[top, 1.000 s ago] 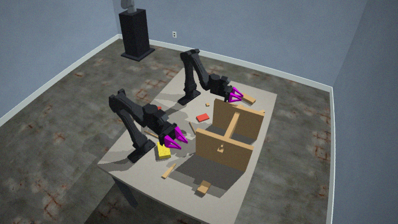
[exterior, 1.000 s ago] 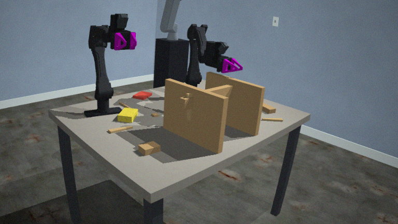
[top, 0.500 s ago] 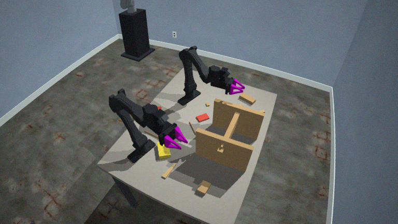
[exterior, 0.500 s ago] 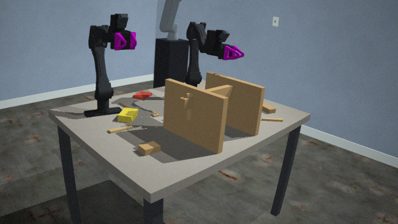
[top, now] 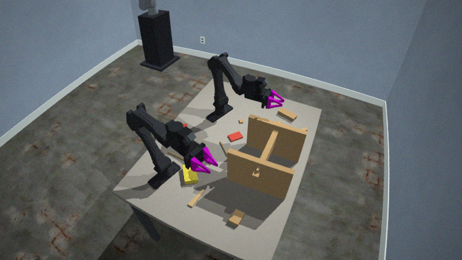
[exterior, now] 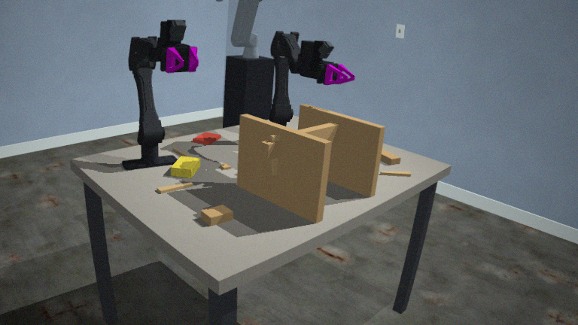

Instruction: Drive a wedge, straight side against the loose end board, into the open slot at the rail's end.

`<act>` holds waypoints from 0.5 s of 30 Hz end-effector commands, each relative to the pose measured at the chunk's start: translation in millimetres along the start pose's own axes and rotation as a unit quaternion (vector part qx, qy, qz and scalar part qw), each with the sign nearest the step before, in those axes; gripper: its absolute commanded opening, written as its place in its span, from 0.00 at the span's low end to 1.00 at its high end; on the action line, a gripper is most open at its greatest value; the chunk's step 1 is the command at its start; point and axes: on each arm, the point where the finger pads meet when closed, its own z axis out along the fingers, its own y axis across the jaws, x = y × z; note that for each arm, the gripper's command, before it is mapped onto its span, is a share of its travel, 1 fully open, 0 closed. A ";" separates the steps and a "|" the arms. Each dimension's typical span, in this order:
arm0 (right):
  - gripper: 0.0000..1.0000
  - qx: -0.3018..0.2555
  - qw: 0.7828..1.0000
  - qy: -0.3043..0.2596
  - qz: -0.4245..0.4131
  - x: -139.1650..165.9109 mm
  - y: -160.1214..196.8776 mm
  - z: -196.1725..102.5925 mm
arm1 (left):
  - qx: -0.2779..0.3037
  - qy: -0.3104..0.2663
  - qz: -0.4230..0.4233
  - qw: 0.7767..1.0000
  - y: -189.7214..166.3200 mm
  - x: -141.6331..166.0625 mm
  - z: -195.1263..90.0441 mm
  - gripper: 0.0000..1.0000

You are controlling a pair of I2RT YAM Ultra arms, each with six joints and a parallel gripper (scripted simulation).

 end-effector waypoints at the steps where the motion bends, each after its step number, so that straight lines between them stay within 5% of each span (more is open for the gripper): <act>1: 0.41 -0.002 1.000 -0.014 -0.002 -16.2 3.2 -2.0 | 0.000 -0.005 -0.005 1.000 0.3 -5.7 -1.3 0.38; 15: 0.41 -0.002 1.000 -0.014 -0.002 -16.2 3.2 -2.0 | 0.001 -0.005 -0.006 1.000 -0.1 -8.0 -2.4 0.38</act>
